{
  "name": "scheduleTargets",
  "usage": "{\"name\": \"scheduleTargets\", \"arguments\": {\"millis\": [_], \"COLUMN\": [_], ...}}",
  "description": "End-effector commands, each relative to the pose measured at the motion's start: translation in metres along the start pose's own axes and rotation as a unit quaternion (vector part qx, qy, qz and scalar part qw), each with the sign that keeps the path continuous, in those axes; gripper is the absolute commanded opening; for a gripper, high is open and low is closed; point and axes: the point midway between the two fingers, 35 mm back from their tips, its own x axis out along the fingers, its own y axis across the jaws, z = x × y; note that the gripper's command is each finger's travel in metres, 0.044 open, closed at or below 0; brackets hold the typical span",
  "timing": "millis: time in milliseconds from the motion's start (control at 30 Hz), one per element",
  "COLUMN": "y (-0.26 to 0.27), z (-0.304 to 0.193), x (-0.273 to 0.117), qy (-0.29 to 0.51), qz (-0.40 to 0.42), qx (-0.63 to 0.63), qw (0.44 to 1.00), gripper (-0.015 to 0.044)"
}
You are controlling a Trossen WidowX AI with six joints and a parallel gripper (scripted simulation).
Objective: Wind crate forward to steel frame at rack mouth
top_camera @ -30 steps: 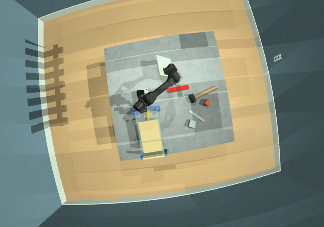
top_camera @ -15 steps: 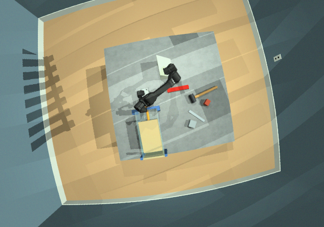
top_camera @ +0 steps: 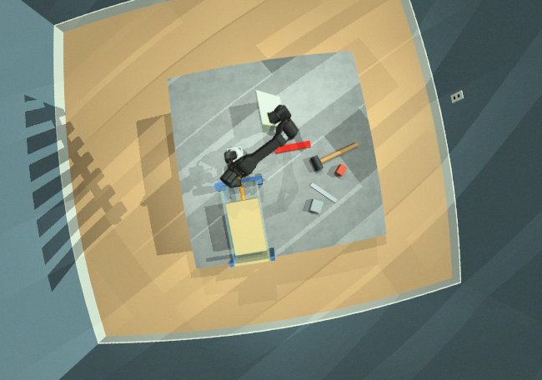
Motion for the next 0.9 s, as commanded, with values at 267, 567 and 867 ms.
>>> {"name": "scheduleTargets", "arguments": {"millis": [267,567,867], "y": [0.002,0.002,0.002], "z": [0.012,0.015,0.015], "x": [0.019,0.023,0.023], "qy": [-0.004,-0.004,-0.004], "qz": [-0.002,-0.002,-0.002], "qx": [0.000,0.000,0.000], "qw": [1.000,1.000,1.000], "gripper": [0.0440,0.0440,0.0440]}}
